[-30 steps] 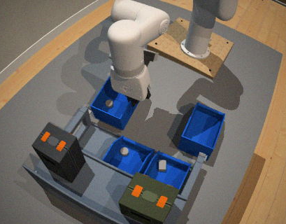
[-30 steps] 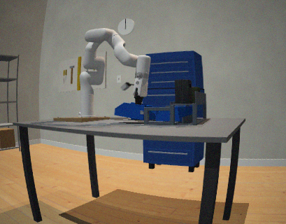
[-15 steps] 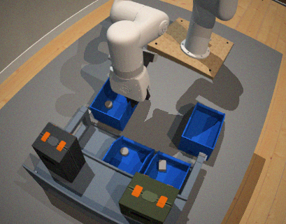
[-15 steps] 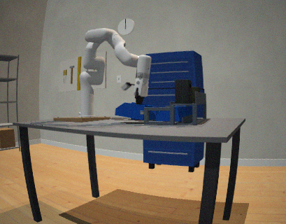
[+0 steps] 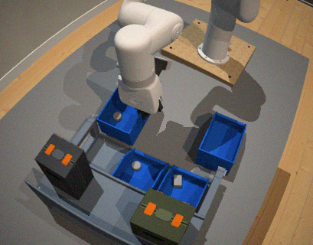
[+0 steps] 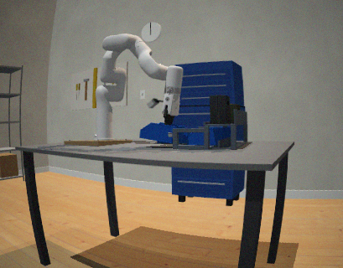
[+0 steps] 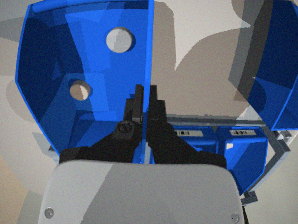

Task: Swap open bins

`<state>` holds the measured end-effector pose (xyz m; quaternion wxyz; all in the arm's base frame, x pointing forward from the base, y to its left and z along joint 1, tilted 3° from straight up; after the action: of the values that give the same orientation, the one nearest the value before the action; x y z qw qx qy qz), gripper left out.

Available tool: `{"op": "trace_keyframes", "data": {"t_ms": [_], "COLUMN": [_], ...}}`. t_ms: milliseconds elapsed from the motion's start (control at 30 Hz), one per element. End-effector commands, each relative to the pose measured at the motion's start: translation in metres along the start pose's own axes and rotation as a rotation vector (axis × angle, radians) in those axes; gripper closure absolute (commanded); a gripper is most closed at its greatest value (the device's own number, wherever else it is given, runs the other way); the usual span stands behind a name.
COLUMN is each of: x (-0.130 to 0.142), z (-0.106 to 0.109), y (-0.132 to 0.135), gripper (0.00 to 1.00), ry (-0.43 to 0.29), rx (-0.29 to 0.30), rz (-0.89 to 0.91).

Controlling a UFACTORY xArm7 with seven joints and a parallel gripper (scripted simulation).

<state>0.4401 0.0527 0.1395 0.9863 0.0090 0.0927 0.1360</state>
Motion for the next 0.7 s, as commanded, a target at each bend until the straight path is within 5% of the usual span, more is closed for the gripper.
{"op": "trace_keyframes", "data": {"t_ms": [0,667], "x": [0.004,0.022], "z": [0.002,0.005], "y": [0.000,0.001], "gripper": [1.00,1.00], "ry": [-0.004,-0.004], "rx": [-0.001,-0.001], "rz": [0.000,0.000]}}
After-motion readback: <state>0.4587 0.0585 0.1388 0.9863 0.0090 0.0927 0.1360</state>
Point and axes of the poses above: the point where the finger pads meet when closed, its own z axis back along the fingers, its own y axis across the jaws, x = y × z, the point moved 8 cm from there along z, back along the fingers, and after that the axes turned 2 degrees about -z, right-handed, at the moved point
